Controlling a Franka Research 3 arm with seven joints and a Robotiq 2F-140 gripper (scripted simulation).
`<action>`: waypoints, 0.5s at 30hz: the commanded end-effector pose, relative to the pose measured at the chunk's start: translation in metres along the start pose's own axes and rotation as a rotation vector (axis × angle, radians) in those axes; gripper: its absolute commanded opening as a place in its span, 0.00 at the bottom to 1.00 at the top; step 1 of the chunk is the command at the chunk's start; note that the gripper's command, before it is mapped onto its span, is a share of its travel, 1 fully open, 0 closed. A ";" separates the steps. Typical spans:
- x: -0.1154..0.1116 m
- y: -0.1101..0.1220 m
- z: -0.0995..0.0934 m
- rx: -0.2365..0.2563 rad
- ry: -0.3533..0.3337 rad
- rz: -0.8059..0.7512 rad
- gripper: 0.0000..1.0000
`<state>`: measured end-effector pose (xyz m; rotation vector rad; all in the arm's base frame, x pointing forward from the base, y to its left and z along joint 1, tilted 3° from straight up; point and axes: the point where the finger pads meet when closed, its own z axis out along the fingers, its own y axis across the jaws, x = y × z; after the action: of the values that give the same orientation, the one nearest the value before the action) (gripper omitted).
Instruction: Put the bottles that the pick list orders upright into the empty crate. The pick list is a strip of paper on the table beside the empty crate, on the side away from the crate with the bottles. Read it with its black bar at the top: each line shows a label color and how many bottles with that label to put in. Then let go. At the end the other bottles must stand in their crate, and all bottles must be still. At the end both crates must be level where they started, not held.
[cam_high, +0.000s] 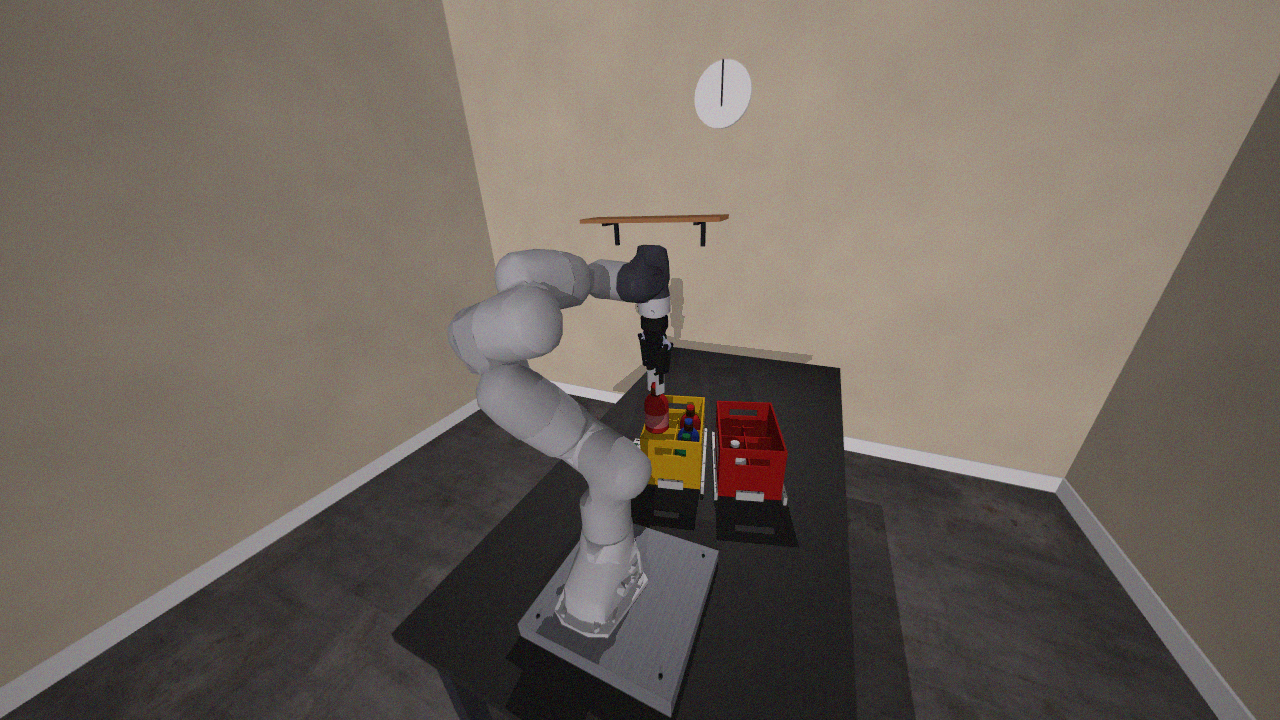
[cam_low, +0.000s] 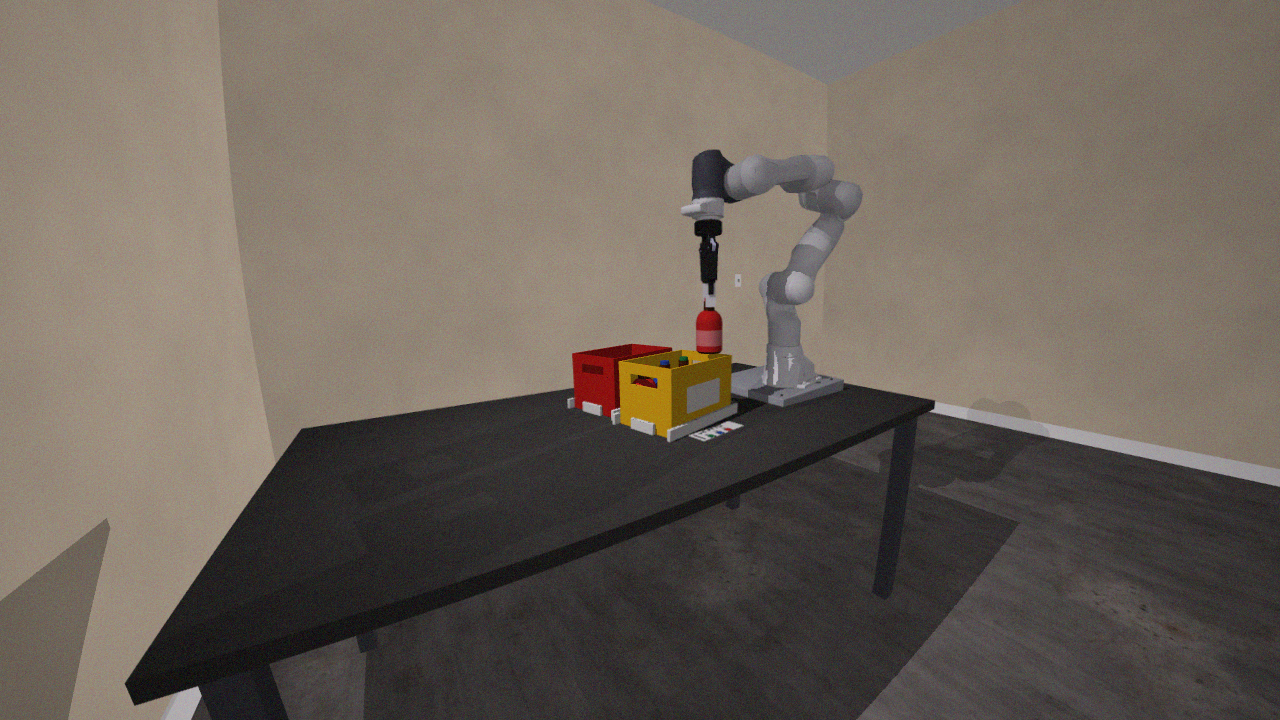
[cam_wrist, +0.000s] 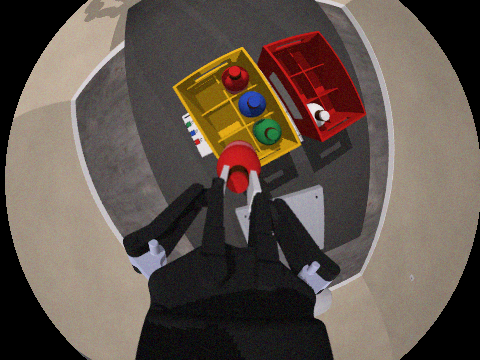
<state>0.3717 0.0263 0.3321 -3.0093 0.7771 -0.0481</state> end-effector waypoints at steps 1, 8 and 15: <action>0.003 0.000 -0.004 0.003 0.011 0.006 0.00; 0.004 0.000 -0.004 0.003 0.011 0.006 0.00; 0.005 0.000 -0.004 0.003 0.011 0.006 0.00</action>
<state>0.3724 0.0258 0.3320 -3.0080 0.7790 -0.0463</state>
